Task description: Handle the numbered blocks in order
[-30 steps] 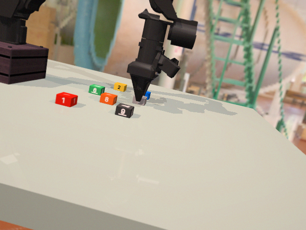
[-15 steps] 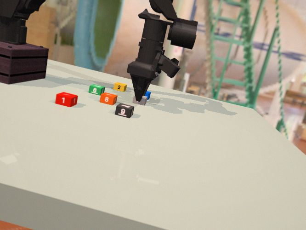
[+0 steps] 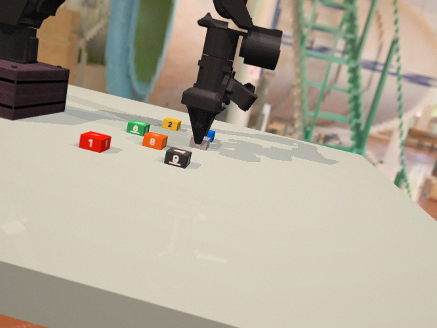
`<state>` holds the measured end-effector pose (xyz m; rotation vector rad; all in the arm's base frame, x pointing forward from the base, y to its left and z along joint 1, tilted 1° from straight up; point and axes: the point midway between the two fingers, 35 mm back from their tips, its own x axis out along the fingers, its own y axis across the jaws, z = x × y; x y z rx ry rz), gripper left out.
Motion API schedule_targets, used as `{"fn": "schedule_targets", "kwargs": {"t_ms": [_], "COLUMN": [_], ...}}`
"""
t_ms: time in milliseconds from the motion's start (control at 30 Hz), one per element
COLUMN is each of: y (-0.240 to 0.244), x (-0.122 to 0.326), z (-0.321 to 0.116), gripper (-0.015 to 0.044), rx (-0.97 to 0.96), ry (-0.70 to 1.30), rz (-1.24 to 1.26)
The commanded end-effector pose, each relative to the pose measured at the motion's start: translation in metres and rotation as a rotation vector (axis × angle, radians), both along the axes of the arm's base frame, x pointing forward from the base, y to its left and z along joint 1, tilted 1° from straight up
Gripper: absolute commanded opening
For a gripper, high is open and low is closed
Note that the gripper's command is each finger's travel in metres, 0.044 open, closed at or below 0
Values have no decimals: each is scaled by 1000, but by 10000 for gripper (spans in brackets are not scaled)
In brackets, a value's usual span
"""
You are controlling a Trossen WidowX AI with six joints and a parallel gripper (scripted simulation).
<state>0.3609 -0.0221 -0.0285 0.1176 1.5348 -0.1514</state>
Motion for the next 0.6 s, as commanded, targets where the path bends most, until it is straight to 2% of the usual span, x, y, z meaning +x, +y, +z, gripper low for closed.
{"fn": "schedule_targets", "kwargs": {"t_ms": [0,567], "y": [0,-1], "x": [0,1], "z": [0,9], "gripper": [120,120], "rx": [-3,0], "ry": [-2,-3], "rz": [-1,-2]}}
